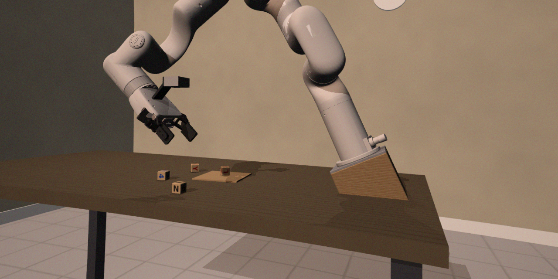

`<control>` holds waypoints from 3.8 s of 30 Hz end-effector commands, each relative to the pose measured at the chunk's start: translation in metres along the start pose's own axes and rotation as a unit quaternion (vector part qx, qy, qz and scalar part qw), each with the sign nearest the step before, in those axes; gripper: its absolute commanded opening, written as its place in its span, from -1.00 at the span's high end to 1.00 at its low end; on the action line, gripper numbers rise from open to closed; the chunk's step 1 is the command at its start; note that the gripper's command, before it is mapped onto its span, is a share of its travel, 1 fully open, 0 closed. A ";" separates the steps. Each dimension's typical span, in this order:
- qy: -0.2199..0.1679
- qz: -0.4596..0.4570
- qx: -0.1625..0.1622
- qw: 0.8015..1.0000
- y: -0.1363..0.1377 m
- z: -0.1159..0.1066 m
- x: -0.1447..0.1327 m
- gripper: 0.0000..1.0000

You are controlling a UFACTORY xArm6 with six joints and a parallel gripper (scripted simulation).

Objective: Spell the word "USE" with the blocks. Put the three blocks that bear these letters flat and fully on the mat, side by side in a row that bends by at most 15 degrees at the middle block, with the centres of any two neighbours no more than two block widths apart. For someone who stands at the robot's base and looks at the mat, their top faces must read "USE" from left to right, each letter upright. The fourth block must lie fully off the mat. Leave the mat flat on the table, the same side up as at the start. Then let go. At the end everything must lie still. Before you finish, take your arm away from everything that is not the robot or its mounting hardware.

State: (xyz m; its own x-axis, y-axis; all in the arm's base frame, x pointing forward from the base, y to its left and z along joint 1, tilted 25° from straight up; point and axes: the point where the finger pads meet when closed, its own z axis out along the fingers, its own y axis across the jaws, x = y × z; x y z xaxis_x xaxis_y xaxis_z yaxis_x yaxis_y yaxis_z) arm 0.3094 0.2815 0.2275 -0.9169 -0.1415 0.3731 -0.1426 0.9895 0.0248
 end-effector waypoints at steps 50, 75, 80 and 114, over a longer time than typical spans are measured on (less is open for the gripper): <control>-0.002 0.000 -0.001 1.000 -0.113 -0.104 -0.096 -1.00; -0.002 0.000 -0.001 1.000 -0.113 -0.104 -0.096 -1.00; -0.002 0.000 -0.001 1.000 -0.126 -0.100 -0.090 -1.00; -0.002 0.000 -0.001 1.000 -0.240 -0.010 -0.003 -1.00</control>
State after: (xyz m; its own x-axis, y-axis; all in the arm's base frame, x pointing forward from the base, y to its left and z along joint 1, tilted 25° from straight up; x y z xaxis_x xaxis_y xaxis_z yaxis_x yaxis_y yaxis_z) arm 0.3496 0.0447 0.2290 -0.9166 -0.1427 0.3735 -0.1432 0.9893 0.0266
